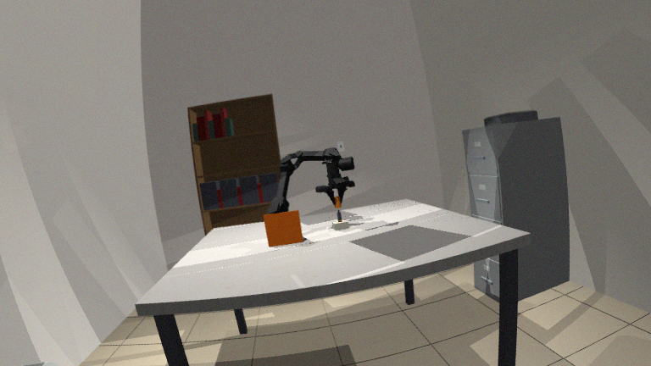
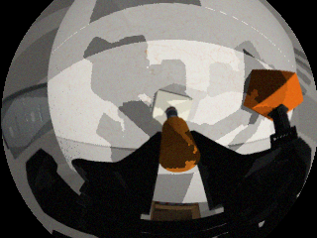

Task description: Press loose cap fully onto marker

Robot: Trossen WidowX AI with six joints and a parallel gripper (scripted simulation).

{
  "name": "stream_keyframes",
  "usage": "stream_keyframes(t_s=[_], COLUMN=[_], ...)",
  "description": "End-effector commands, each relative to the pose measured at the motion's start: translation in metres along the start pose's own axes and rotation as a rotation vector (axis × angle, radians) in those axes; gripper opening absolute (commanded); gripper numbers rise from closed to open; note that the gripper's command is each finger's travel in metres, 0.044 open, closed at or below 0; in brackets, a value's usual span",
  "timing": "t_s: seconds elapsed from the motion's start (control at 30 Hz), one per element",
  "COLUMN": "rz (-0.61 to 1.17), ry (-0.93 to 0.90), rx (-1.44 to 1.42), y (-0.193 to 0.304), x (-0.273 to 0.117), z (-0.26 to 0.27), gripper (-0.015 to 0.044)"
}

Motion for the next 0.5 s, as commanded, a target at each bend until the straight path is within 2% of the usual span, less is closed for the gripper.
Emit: stream_keyframes(t_s=[0.0,0.47], rz=[0.005,0.004], ry=[-0.003,-0.004], rx=[0.007,0.006], y=[0.001,0.000], x=[0.004,0.027], z=[0.000,0.001], gripper=[0.0000,0.0000])
Point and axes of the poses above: the point midway between the two fingers, 35 mm back from their tips, its own x axis out along the fingers, its own z axis across the jaws, y = z × x, the point moved 1 cm from there along -x, back along the fingers, and after that the axes turned 1 degree about x, right-handed, at the moved point
